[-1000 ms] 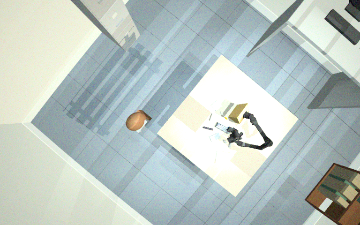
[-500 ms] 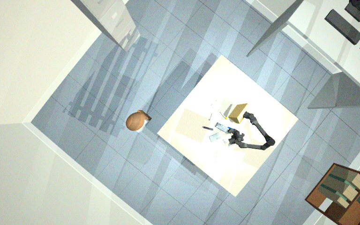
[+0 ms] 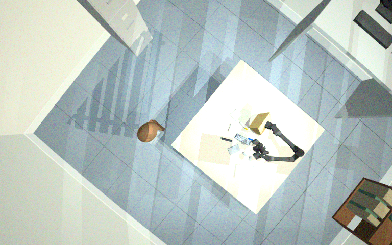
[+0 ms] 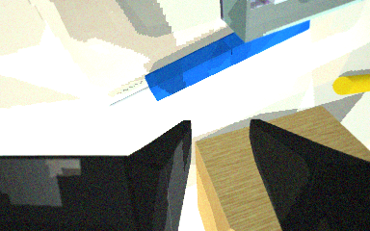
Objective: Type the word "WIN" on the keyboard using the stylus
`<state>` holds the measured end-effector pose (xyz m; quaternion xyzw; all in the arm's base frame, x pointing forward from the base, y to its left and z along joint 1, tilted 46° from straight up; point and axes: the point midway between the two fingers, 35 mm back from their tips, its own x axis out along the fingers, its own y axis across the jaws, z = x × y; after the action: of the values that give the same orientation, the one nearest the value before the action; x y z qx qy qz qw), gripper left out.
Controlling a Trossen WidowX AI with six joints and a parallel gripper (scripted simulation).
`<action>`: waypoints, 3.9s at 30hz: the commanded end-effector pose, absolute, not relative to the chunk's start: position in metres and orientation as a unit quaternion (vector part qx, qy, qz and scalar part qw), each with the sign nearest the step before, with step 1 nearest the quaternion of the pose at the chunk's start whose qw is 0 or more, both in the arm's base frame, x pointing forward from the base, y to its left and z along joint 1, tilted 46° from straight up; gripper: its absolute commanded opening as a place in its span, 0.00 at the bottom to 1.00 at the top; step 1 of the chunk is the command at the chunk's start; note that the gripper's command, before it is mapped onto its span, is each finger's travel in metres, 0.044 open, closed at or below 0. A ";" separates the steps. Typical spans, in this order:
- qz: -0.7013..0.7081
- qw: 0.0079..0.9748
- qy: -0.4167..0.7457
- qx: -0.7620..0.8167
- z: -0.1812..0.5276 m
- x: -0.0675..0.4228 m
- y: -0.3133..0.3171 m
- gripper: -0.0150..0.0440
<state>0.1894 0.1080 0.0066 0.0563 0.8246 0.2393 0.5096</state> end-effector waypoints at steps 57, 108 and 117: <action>-0.344 0.616 0.534 0.466 0.021 0.178 0.125 0.51; -0.341 0.615 0.537 0.465 0.002 0.175 0.146 0.25; -0.342 0.616 0.536 0.465 0.029 0.179 0.117 0.25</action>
<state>0.1771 0.1232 0.0195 0.4620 0.5361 -0.3464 0.6157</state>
